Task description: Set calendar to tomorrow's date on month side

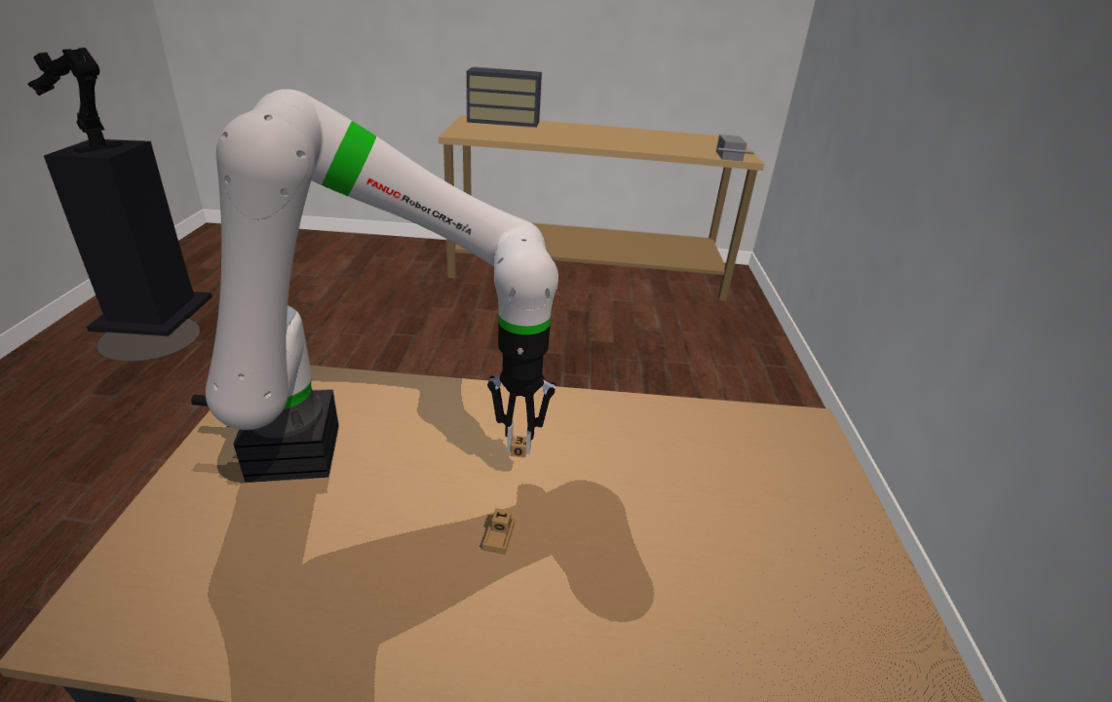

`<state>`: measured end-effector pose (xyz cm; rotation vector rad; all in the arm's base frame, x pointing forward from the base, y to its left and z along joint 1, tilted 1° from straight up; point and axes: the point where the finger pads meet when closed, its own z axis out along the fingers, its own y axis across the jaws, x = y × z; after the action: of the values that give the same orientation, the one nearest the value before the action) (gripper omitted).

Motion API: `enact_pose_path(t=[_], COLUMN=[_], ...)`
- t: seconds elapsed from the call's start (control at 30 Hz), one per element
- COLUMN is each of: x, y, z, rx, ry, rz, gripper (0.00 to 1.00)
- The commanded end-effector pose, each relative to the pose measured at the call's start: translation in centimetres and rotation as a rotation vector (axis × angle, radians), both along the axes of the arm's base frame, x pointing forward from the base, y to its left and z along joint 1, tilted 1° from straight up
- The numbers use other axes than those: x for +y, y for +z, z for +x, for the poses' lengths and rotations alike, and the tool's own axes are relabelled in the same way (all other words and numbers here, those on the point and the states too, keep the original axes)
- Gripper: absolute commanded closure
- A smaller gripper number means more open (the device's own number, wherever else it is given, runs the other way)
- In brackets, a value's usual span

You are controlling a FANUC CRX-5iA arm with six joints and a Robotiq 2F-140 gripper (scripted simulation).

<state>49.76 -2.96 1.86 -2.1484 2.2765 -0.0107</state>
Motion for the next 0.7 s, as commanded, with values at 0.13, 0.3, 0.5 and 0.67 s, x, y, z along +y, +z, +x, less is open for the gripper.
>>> enact_pose_path(t=[0.13,0.3,0.5,0.67], x=[0.0,0.1,0.1,0.1], y=[-3.4,-5.6,-6.7,-7.2], z=[0.1,0.1,0.2,0.2], rx=[-0.001,-0.001,-0.001,-0.001], ry=[0.000,0.000,0.000,0.000], rz=[0.000,0.000,0.000,0.000], gripper=[0.75,0.75,0.75,0.75])
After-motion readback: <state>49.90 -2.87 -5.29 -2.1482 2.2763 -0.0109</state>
